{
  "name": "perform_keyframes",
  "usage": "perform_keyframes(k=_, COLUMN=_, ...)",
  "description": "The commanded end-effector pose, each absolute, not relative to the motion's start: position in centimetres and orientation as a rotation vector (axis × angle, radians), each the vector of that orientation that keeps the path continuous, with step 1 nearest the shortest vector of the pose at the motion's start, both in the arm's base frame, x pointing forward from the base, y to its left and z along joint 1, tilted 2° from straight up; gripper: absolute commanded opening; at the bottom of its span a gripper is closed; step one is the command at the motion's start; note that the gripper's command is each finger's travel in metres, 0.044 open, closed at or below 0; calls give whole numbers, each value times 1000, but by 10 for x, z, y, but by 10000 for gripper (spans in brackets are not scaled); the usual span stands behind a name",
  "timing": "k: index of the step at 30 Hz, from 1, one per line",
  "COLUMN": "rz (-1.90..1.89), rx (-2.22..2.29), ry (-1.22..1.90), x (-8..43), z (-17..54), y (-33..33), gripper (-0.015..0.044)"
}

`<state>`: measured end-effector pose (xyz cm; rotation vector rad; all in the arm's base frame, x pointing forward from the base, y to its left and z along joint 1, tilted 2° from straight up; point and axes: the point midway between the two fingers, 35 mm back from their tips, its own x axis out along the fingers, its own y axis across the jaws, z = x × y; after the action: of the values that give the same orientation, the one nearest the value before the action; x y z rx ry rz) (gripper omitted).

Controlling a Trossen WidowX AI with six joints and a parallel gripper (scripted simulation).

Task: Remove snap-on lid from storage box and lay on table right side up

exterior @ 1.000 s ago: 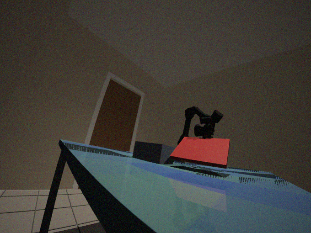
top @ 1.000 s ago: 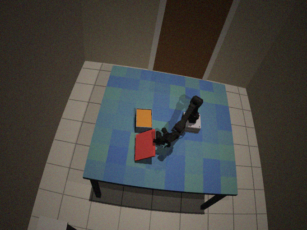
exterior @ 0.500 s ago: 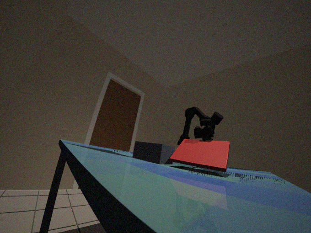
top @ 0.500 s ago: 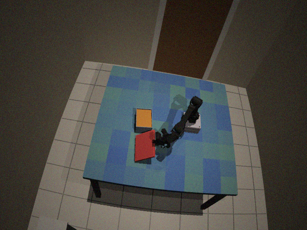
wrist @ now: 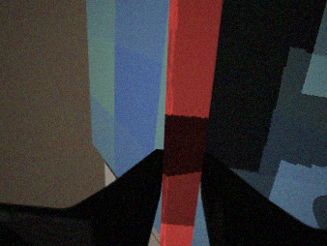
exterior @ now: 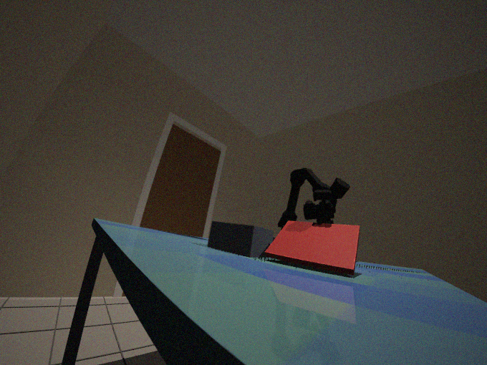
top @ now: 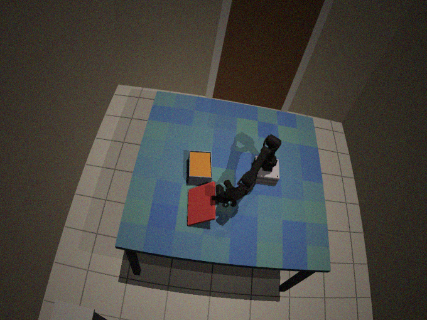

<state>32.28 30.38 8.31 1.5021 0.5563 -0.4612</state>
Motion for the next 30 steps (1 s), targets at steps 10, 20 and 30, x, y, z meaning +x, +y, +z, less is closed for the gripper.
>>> perform_keyframes(k=10, rz=-458, rx=1501, ry=554, x=324, z=73, y=304, gripper=0)
perform_keyframes(k=20, rz=-458, rx=1501, ry=554, x=324, z=65, y=304, gripper=0)
perform_keyframes(k=30, rz=-458, rx=1501, ry=554, x=324, z=57, y=304, gripper=0)
